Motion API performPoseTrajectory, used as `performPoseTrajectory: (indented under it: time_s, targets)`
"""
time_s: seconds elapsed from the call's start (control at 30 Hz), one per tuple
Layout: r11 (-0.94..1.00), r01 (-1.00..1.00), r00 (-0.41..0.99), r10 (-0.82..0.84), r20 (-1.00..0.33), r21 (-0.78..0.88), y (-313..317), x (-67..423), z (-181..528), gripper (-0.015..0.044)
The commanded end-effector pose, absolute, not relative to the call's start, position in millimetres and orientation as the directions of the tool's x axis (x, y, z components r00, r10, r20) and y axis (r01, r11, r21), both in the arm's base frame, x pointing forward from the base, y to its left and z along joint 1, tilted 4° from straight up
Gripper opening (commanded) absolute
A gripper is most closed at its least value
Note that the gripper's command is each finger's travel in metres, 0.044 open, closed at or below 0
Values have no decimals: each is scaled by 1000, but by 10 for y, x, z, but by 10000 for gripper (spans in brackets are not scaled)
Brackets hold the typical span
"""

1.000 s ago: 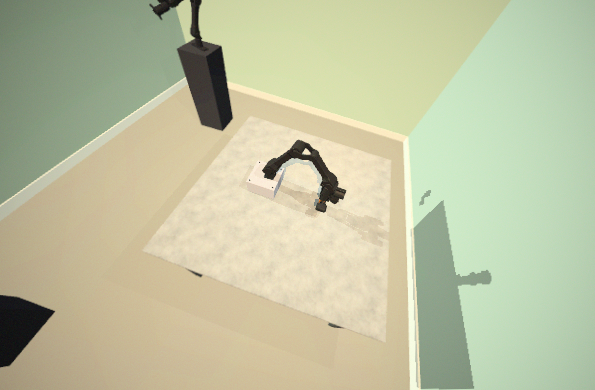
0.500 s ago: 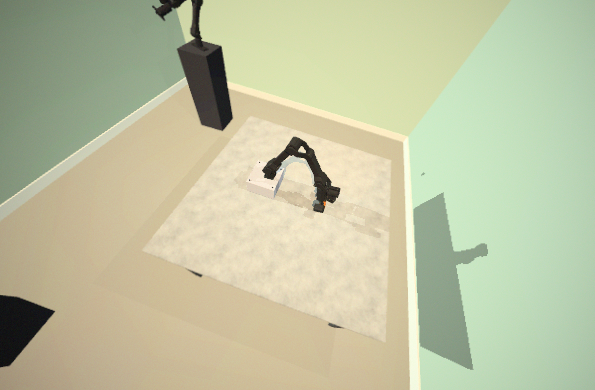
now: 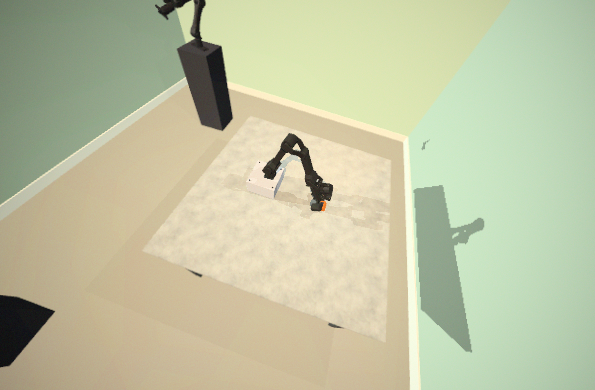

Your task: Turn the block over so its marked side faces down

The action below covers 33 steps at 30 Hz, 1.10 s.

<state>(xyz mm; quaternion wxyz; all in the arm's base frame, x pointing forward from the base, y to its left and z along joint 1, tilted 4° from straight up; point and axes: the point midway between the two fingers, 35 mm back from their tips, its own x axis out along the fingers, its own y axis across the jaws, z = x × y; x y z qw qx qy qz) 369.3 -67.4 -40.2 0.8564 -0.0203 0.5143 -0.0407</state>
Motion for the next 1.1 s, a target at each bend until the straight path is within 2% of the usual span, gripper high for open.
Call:
performPoseTrajectory:
  time_s: [0.0, 0.27, 1.07]
  targets:
    - [996, 41, 528, -88, -844, -78, -664, 3682, -347, 0]
    - [996, 43, 549, -87, -832, -76, -669, 3704, -382, 0]
    - [997, 47, 798, -78, -598, -67, -709, 3801, -710, 0]
